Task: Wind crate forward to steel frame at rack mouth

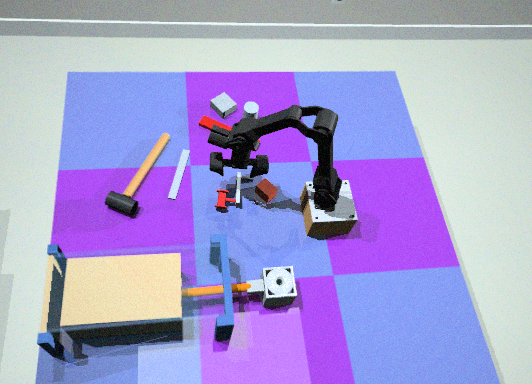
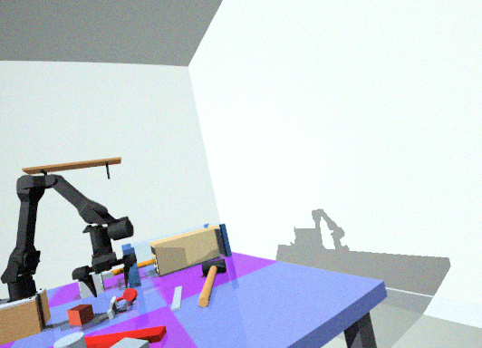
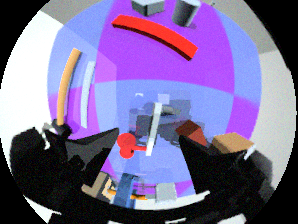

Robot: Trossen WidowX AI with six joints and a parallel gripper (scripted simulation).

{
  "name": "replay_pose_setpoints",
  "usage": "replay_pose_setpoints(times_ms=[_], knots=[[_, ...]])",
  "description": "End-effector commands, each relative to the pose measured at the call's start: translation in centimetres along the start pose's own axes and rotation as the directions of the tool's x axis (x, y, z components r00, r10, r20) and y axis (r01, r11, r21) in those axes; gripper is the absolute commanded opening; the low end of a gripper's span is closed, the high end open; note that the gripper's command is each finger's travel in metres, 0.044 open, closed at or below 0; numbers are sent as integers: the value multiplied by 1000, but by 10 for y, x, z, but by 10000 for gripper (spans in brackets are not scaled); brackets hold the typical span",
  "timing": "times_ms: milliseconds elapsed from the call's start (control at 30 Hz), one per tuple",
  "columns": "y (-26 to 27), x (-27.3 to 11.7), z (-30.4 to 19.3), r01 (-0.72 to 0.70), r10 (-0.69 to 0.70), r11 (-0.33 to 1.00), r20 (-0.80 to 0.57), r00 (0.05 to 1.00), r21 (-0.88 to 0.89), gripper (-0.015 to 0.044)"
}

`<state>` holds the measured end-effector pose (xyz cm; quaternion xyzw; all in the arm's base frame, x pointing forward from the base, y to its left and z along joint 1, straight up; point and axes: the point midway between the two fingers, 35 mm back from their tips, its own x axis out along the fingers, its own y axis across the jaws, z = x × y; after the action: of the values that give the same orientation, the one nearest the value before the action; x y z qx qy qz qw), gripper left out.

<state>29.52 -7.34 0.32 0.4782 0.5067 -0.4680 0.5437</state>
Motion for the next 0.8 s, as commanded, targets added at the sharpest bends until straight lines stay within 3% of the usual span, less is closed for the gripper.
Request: replay_pose_setpoints(times_ms=[0, 167, 433, 767], knots=[[0, 2, -16, 24, -23, 999, -24, 999, 44, 440], [0, 5, -16, 24, -23, 999, -24, 999, 44, 440], [-8, 44, -21, 25, -24, 999, -24, 999, 44, 440], [-9, 55, -21, 25, -24, 999, -24, 999, 44, 440]])
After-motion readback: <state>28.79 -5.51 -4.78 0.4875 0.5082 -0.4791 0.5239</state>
